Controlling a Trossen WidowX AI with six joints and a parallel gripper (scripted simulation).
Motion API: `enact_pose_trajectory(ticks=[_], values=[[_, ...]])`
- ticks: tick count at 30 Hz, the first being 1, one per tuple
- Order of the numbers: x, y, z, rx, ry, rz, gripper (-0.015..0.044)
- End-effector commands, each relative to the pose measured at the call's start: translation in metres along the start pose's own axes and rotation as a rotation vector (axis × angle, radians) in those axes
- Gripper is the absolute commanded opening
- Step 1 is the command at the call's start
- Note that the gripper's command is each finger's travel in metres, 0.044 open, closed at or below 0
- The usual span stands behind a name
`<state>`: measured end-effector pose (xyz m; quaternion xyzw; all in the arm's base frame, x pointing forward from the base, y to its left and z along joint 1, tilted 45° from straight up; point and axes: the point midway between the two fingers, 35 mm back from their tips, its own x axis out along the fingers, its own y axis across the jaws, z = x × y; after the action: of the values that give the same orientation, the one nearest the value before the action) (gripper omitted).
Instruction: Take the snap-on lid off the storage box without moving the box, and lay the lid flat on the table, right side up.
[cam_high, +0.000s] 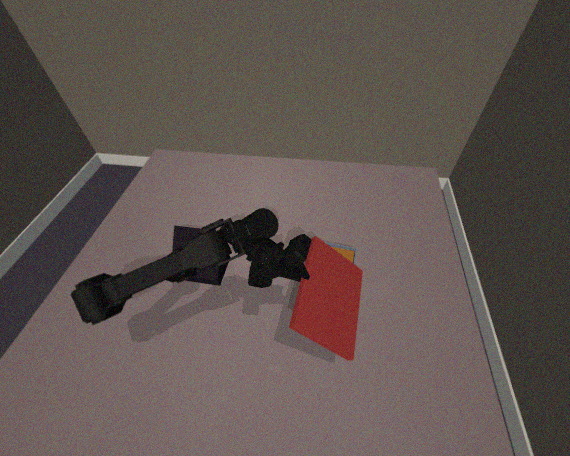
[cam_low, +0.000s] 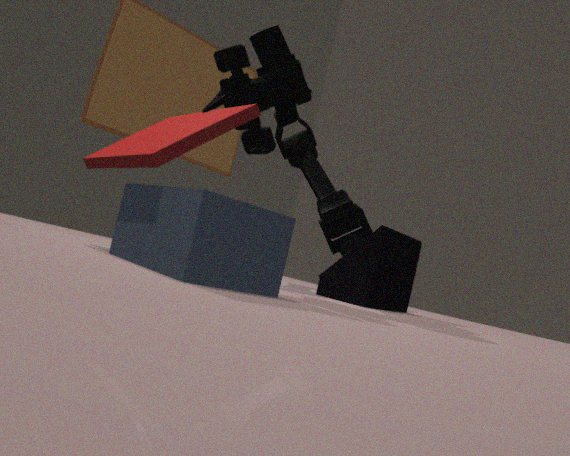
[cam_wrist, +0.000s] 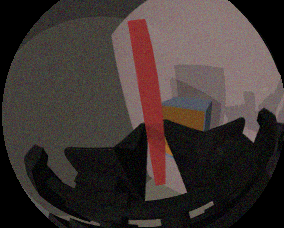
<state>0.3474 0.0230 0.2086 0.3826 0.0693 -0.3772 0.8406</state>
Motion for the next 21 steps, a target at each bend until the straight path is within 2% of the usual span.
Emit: enact_pose_trajectory(ticks=[1, 21], values=[[-0.002, 0.0, 0.006, -0.005, 0.009, 0.005, 0.0], [-0.005, -0.003, 0.046, -0.006, 0.008, 0.005, 0.0]])
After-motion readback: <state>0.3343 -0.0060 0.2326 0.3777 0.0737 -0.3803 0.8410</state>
